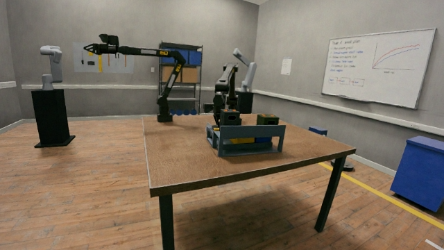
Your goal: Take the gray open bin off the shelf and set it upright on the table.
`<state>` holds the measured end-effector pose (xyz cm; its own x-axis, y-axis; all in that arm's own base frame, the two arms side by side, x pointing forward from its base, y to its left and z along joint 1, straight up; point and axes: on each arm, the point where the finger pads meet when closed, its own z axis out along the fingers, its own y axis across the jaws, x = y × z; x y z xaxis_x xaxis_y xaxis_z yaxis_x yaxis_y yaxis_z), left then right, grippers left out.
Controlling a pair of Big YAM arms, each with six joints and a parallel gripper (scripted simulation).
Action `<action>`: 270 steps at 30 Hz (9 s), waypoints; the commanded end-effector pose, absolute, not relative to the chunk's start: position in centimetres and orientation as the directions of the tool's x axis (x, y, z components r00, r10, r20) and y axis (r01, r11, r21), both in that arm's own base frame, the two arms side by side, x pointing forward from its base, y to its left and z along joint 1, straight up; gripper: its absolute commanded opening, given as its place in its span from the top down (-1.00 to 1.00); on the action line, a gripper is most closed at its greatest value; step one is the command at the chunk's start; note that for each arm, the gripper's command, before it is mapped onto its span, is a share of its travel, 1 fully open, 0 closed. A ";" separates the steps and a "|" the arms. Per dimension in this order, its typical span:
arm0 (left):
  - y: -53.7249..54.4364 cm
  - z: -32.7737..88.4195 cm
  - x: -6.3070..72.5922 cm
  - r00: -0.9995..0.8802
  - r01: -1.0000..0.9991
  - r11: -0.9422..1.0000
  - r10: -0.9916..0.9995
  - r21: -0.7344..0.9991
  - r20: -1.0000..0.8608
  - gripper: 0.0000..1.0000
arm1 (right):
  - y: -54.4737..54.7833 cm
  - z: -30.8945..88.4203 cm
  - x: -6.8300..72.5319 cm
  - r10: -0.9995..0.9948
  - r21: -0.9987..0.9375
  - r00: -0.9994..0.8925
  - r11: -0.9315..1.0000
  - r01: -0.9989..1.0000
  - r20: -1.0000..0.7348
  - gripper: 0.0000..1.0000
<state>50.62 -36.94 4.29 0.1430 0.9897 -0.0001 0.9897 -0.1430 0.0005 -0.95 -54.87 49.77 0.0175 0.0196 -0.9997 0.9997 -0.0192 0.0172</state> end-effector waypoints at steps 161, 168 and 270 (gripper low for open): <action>-38.4 4.9 51.5 0.151 0.988 -0.151 0.989 0.015 -0.012 0.91 | -54.5 50.1 -1.4 0.000 0.000 0.000 -0.025 1.000 -1.000 -1.00; -38.5 4.9 51.5 0.151 0.988 -0.150 0.988 0.016 -0.013 0.92 | -54.5 50.1 -1.4 0.000 0.000 0.000 -0.025 1.000 -1.000 -1.00; -38.2 8.2 51.2 0.151 0.987 -0.149 0.988 0.051 -0.034 1.00 | -54.5 50.1 -1.4 0.000 0.000 0.000 -0.025 1.000 -1.000 -1.00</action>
